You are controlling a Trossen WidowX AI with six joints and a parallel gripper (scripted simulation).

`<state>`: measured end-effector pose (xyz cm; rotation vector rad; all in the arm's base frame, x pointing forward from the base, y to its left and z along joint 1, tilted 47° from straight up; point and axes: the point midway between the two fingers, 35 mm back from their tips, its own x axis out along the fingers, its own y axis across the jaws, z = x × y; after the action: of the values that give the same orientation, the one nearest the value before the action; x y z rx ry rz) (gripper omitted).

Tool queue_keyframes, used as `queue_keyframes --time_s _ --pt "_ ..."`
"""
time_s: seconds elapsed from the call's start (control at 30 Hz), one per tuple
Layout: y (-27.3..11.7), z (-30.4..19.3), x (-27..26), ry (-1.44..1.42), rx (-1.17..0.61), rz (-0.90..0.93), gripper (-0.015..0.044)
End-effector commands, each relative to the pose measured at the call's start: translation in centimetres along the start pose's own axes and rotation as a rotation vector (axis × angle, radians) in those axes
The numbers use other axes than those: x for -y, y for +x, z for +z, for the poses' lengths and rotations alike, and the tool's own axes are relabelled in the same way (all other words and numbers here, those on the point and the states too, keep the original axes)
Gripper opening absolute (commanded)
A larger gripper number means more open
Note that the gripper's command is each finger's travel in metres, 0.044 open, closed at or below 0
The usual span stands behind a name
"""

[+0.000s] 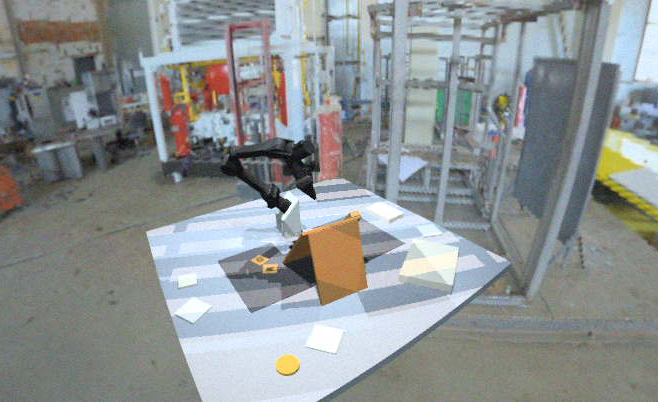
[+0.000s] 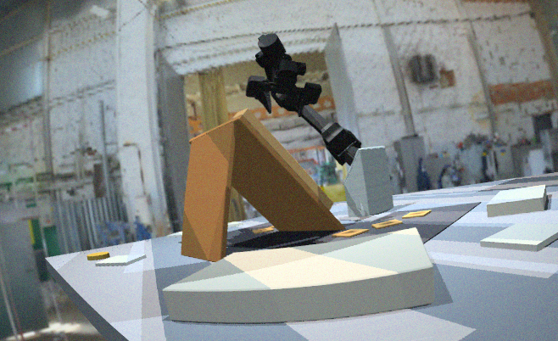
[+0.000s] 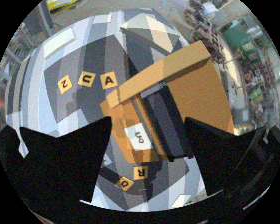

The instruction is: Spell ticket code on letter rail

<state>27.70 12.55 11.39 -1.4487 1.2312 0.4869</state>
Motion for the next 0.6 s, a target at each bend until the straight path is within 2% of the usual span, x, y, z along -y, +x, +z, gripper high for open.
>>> queue_keyframes --time_s 0.0,0.2,0.57 --pt "5.2 3.7 -2.8 0.378 -0.099 0.067 0.0340" --pt "9.1 5.3 -5.7 0.634 -0.194 0.088 0.0340" --pt "16.7 7.2 -10.5 1.207 -0.386 -0.006 0.0340"
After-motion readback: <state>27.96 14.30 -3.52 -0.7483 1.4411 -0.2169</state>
